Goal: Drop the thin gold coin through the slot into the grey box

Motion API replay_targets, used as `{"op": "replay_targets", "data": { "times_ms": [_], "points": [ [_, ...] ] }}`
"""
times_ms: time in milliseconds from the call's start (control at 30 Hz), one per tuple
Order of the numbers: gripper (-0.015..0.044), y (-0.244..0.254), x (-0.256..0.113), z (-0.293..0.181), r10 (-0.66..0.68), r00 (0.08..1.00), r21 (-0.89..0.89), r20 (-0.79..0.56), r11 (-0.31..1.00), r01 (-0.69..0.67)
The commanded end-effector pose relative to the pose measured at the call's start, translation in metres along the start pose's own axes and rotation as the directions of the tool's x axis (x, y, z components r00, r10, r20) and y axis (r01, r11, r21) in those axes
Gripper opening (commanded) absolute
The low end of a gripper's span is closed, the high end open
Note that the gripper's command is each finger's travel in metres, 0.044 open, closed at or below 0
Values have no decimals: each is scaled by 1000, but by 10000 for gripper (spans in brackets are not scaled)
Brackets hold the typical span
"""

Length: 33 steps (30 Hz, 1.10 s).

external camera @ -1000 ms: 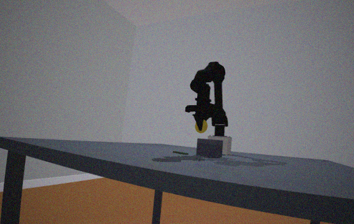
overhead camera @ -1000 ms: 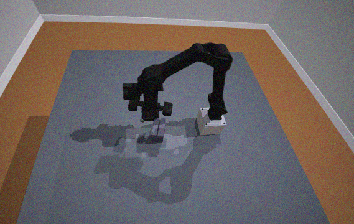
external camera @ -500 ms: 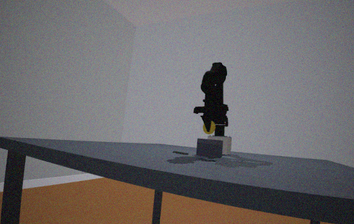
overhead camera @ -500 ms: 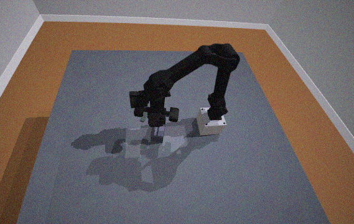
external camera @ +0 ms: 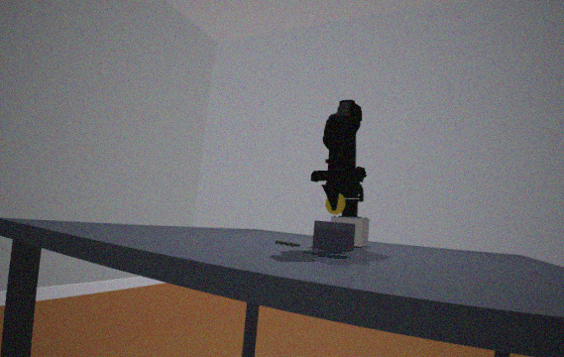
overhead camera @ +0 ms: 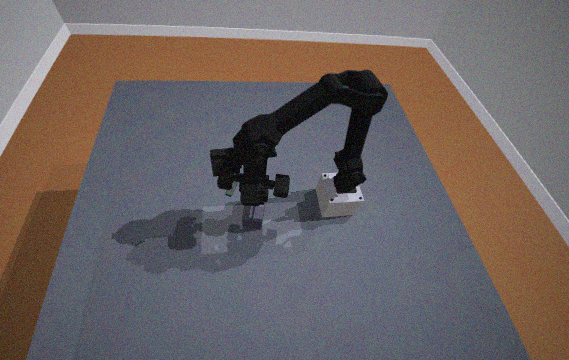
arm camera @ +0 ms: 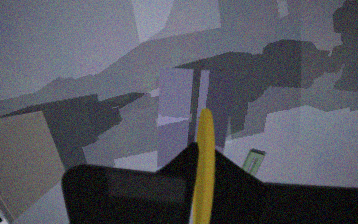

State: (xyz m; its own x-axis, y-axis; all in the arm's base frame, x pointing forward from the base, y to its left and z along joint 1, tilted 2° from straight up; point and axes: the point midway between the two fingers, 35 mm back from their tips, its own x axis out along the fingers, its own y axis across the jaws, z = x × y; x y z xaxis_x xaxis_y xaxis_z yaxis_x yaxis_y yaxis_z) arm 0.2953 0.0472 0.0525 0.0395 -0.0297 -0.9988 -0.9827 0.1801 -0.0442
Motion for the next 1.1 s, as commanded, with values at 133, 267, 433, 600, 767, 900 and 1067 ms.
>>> {"op": "replay_targets", "data": {
  "times_ms": [133,267,433,600,767,900,1067],
  "points": [
    [0,2,1,1,-1,1000,-1,2,1000,1],
    [0,3,3,2,-1,1000,3,2,1000,1],
    [0,3,4,2,-1,1000,8,2,1000,1],
    [0,4,3,1,-1,1000,9,2,1000,1],
    [0,4,2,1,-1,1000,8,2,1000,1],
    [0,5,2,1,-1,1000,7,2,1000,1],
    [0,5,3,1,-1,1000,6,2,1000,1]
  ]
}}
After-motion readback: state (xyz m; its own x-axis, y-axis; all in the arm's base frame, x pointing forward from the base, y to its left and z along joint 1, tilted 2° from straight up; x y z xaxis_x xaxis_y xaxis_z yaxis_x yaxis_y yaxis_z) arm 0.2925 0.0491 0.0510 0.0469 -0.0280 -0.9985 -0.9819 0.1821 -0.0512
